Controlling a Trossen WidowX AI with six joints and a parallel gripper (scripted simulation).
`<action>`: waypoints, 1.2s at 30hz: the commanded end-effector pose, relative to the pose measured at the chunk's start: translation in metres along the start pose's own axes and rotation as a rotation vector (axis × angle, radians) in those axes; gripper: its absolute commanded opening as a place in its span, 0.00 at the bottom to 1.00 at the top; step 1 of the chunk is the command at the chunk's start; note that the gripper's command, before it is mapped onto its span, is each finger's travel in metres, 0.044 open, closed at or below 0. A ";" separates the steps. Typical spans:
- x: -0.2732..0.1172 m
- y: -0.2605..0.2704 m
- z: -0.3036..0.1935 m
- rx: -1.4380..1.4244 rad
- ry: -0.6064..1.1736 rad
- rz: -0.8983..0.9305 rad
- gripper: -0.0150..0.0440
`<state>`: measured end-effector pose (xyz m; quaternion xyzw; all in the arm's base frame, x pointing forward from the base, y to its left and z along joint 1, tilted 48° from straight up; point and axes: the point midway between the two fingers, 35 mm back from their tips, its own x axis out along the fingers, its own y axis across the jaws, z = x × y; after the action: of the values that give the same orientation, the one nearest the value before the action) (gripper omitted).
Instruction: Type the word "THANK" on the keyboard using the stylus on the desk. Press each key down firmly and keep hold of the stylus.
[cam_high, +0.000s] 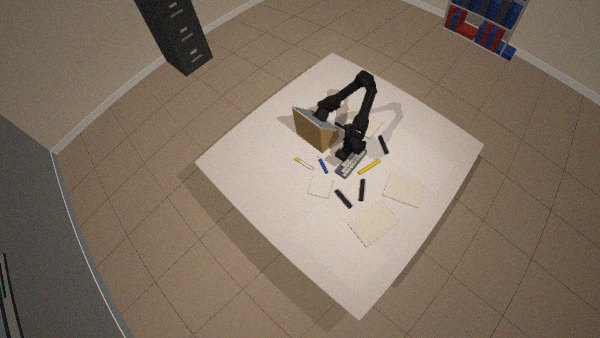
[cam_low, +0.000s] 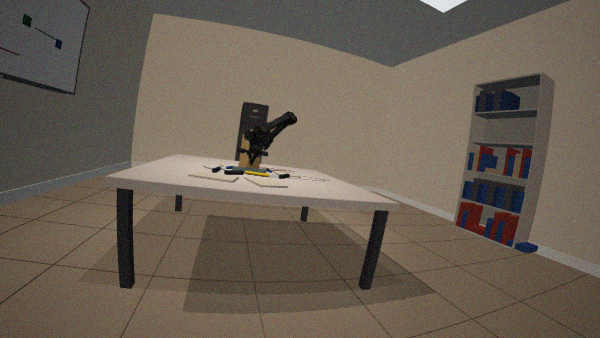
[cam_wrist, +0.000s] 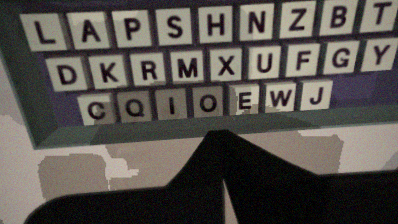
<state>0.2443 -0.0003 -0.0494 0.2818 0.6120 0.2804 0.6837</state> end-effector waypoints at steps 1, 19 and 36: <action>0.001 0.026 -0.003 0.004 -0.005 0.008 0.25; -0.060 0.025 -0.003 0.004 -0.004 0.005 0.25; -0.053 0.025 -0.002 0.005 -0.012 0.007 0.25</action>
<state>0.2366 -0.0220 0.0048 0.2873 0.6077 0.2798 0.6855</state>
